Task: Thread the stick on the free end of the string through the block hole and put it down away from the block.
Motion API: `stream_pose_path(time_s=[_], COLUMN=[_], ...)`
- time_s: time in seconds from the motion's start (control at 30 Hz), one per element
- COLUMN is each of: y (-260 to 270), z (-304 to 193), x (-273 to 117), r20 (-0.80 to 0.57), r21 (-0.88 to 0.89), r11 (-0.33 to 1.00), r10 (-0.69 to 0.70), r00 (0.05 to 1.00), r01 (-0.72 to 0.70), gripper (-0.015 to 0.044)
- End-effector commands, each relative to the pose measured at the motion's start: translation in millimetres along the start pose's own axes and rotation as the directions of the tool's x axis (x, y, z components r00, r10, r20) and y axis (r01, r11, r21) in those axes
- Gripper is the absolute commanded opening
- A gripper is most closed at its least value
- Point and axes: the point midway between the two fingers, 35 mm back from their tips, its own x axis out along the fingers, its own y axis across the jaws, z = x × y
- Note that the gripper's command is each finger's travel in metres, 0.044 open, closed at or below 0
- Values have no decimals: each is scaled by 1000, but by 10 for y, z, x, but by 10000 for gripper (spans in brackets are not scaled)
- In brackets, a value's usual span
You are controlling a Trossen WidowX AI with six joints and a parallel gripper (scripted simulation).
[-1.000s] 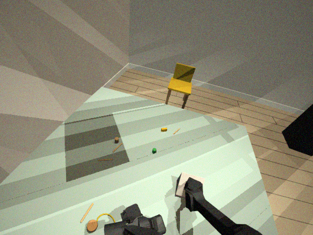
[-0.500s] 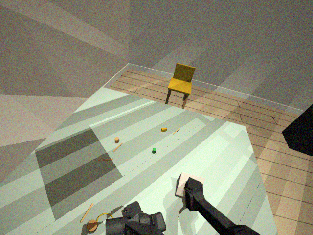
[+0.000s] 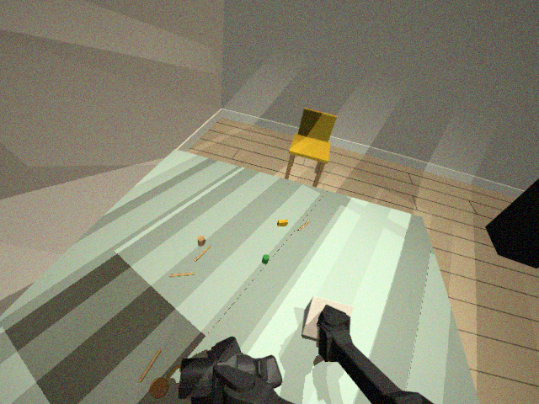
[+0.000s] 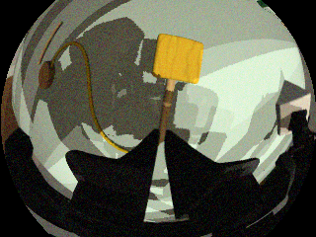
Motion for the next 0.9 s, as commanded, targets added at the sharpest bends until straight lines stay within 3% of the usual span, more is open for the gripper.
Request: stream_pose_path(time_s=[0.0,0.73,0.87], y=[-19,-11,-26], z=[55,370,360], x=[11,-5,0], r20=[-6,-5,-1], r21=[2,2,8], r11=[1000,1000,1000], r10=[-6,-7,-8], r00=[1000,1000,1000], r01=[6,7,8], gripper=[0,0,105])
